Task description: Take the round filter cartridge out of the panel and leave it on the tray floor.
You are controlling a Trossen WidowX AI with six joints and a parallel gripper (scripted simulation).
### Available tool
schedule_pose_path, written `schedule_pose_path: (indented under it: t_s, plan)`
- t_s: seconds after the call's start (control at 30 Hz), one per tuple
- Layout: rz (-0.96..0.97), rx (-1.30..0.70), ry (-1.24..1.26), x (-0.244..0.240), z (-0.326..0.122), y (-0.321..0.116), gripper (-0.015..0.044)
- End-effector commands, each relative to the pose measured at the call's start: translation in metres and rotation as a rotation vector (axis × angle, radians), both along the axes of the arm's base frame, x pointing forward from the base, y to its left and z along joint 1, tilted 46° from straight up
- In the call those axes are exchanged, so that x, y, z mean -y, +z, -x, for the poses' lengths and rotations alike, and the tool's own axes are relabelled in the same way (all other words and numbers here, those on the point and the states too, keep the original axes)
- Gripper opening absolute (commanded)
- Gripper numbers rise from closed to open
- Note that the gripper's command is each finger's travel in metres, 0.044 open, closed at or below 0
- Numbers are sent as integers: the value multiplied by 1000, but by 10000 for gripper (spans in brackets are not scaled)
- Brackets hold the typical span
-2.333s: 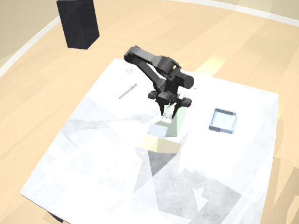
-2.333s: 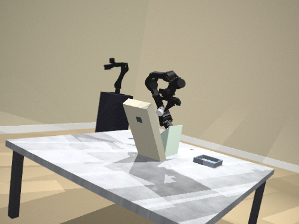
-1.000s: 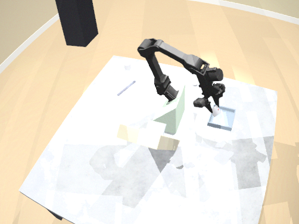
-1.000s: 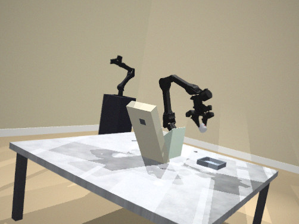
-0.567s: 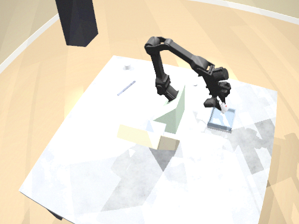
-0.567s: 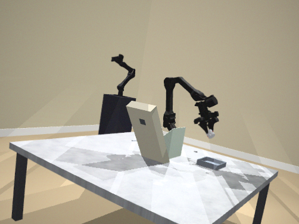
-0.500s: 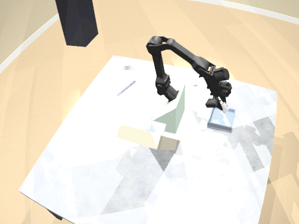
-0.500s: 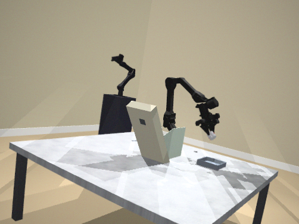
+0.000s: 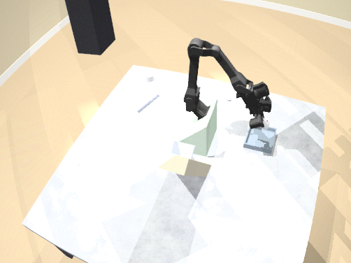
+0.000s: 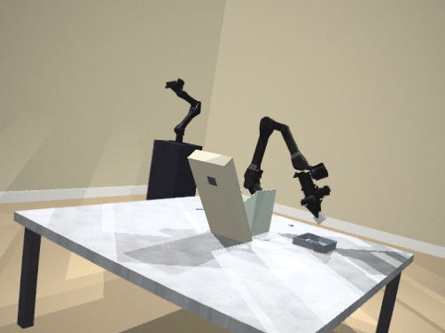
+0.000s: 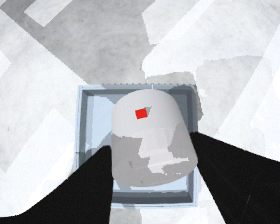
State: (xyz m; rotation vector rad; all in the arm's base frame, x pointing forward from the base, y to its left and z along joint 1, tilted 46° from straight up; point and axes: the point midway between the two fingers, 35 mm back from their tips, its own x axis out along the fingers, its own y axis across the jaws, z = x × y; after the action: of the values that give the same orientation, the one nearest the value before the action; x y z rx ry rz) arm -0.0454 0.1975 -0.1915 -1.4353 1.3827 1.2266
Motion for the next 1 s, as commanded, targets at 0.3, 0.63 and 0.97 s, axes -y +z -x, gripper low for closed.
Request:
schedule_pose_path:
  t_s: [0.3, 0.63, 0.97]
  plan:
    - [11, -46, 48, 26, 12, -20, 0]
    - [12, -47, 48, 53, 12, -47, 0]
    - [12, -47, 48, 69, 11, -60, 0]
